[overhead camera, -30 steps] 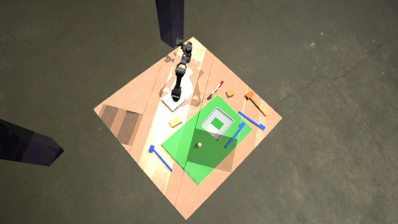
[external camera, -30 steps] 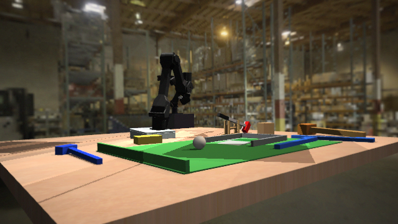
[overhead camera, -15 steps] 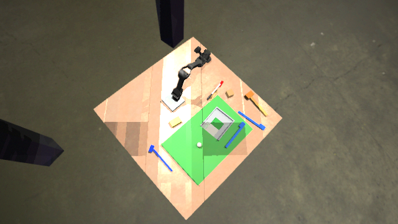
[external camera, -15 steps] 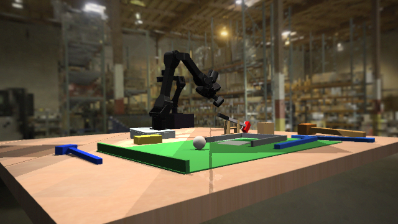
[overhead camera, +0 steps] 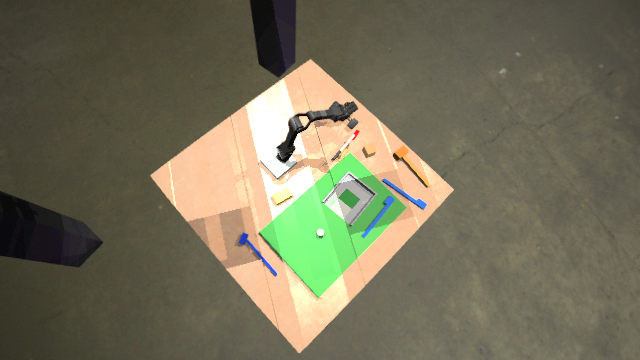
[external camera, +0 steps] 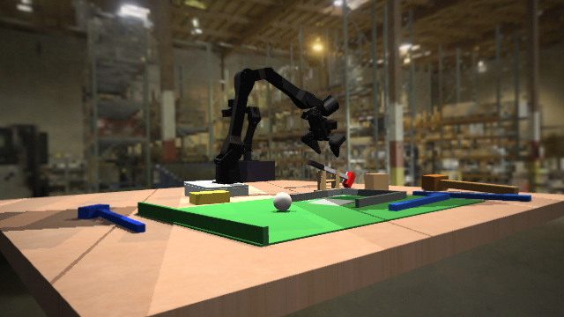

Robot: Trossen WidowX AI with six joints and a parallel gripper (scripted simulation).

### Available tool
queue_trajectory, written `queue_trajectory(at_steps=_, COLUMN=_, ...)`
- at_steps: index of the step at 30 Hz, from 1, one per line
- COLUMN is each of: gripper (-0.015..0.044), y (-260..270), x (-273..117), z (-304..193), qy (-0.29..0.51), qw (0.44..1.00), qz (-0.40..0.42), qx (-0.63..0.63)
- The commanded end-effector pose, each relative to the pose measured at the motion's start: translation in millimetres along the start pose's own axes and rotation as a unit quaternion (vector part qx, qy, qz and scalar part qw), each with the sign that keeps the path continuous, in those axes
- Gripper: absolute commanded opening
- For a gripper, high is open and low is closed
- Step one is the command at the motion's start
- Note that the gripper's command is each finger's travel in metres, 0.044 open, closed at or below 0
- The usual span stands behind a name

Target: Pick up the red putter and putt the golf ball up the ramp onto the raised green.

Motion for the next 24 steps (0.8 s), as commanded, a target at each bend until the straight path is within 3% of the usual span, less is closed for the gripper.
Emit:
queue_trajectory(at_steps=1, gripper=0.0440, y=-42.6, x=-36.4, z=-20.5, qy=0.079, qw=0.995, qz=-0.059, qx=-0.030)
queue_trajectory(at_steps=14, gripper=0.0440, y=-103.9, x=-133.4, z=-95.3, qy=0.313, qw=0.945, qz=-0.059, qx=-0.080)
queue_trajectory(at_steps=24, gripper=0.0440, y=-104.9, x=-137.3, z=-99.8, qy=0.322, qw=0.941, qz=-0.056, qx=-0.081)
Point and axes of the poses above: the point midway between the two fingers, 35 mm back from their tips, its own x axis out along the fingers, its own y axis across the jaws, z = x × y, the point moved 10 cm from there along -x, back along the fingers, and after that the axes turned 1 degree about -x, right-handed, at the moved point
